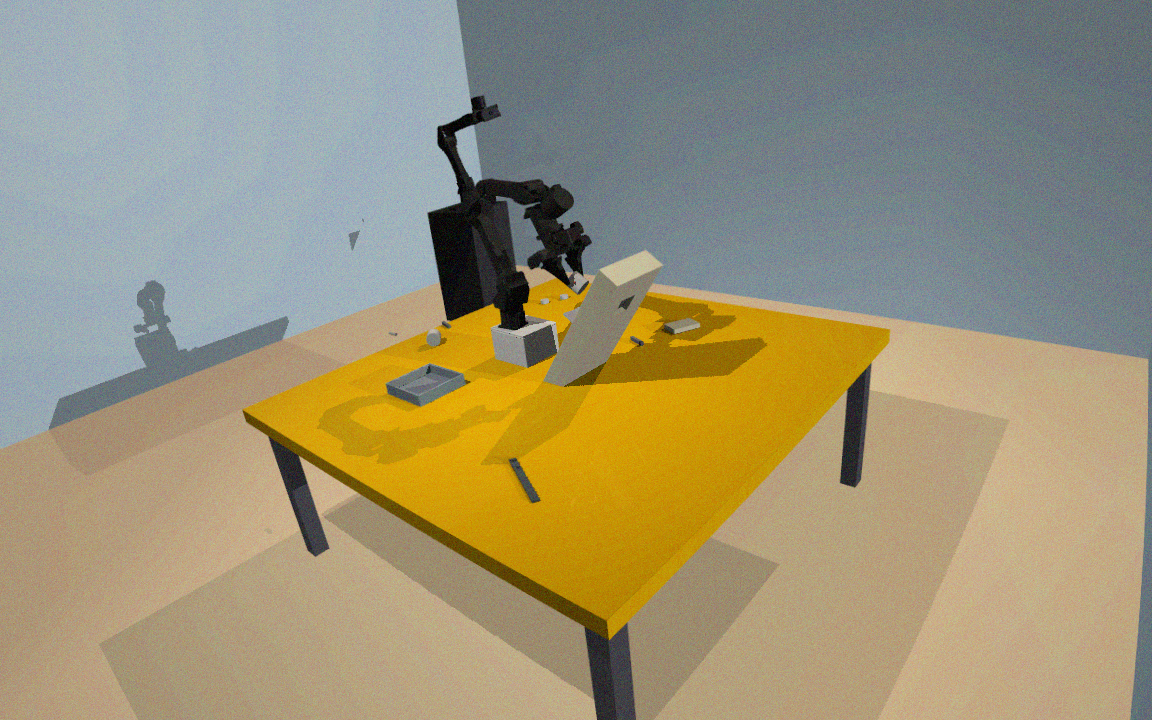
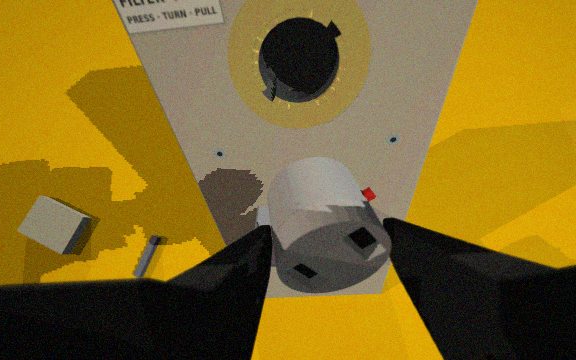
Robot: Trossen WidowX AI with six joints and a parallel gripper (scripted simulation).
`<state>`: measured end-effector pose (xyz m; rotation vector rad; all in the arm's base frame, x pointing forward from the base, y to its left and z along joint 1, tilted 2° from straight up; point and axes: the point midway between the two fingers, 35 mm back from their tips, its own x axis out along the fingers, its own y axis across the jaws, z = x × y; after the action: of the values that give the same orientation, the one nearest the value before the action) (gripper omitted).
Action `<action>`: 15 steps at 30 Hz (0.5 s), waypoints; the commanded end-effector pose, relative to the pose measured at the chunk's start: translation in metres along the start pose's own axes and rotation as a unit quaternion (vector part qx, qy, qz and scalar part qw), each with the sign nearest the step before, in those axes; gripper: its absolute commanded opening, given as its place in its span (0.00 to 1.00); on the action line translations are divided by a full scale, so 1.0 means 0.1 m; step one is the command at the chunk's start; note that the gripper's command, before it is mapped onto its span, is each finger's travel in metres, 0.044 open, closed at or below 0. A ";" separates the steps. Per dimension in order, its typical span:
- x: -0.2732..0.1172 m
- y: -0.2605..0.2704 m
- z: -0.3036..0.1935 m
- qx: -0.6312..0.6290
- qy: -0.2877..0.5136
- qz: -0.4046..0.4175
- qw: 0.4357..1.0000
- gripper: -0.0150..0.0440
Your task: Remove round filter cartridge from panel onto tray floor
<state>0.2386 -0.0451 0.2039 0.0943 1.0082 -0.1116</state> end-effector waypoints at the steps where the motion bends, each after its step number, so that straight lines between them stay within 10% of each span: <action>1: -0.26 0.01 0.01 -0.003 -0.008 0.002 1.000 0.25; 15: -0.22 -0.29 0.04 -0.006 -0.001 0.000 1.000 0.25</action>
<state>0.2240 -0.0655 0.2211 0.0909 1.0193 -0.1115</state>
